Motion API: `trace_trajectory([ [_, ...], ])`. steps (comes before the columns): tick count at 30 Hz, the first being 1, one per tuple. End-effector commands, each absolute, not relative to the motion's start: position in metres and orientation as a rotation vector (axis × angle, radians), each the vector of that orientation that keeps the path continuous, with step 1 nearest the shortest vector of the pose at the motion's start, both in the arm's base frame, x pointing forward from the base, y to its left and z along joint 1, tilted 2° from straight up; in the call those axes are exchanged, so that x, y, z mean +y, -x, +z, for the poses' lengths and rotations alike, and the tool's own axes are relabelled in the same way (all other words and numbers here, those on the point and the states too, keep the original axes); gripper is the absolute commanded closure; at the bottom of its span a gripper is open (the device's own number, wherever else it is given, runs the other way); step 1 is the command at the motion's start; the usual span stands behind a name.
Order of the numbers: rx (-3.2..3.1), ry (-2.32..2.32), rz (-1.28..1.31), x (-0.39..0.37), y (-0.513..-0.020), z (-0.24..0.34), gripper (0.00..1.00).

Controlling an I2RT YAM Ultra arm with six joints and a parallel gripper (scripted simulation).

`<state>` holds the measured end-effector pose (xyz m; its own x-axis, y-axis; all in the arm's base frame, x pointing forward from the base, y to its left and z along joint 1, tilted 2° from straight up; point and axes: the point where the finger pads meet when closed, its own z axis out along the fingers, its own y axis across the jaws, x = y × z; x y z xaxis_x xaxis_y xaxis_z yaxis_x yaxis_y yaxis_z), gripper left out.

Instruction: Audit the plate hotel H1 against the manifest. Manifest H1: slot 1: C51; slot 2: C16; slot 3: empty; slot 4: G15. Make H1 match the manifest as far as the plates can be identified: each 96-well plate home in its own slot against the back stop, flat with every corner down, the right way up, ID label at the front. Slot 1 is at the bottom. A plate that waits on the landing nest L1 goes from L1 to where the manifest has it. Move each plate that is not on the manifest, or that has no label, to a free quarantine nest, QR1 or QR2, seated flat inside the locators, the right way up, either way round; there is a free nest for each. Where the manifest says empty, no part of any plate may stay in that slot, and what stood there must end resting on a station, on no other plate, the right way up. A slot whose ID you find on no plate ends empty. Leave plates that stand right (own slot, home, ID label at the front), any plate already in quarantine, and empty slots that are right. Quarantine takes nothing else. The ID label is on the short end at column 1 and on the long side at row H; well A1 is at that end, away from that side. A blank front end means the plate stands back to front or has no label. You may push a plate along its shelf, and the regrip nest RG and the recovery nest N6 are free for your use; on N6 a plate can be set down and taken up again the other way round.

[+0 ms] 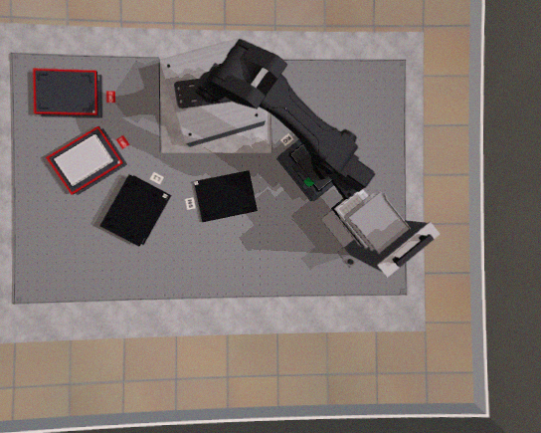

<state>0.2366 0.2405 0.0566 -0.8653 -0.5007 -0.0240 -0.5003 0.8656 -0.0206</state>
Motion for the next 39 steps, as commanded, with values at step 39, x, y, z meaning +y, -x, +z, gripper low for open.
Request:
trace_trajectory([
  [39,2.983,0.802,0.001,0.245,-0.241,0.038,0.14],
])
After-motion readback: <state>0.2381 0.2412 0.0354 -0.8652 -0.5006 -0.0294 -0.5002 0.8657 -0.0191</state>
